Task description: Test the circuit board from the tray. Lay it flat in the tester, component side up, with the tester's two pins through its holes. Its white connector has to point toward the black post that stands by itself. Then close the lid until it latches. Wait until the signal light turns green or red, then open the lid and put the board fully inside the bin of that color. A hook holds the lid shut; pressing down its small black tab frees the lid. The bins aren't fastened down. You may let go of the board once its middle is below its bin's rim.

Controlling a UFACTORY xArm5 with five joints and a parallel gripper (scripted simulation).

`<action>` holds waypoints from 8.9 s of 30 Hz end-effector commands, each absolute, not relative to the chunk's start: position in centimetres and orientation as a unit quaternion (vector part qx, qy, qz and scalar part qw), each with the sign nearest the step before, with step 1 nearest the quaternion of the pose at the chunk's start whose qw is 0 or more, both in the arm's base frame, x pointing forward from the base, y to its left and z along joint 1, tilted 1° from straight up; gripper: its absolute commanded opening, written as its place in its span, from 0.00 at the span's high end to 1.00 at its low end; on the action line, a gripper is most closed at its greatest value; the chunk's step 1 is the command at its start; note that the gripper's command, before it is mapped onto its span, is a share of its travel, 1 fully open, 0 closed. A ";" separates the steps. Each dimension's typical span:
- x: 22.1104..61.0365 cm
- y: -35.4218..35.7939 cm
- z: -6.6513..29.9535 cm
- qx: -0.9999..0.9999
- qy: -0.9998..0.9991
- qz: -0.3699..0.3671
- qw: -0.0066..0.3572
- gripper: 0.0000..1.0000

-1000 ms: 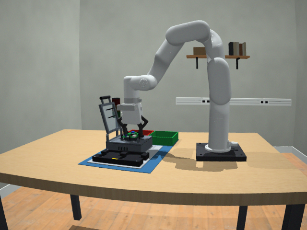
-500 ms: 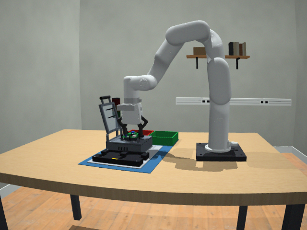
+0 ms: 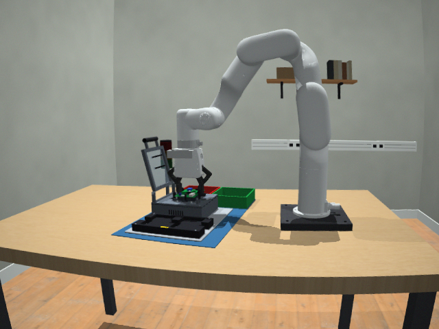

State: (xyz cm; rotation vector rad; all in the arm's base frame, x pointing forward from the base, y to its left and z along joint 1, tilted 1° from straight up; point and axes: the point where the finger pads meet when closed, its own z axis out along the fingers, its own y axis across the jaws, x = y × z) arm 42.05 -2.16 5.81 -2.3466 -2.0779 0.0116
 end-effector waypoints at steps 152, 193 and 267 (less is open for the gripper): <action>42.4 -2.2 5.3 -0.749 -0.663 0.002 0.002 0.21; 42.4 -2.2 5.3 -0.749 -0.663 0.002 0.002 0.00; 44.9 -2.8 30.7 -0.749 -0.663 0.002 0.002 0.48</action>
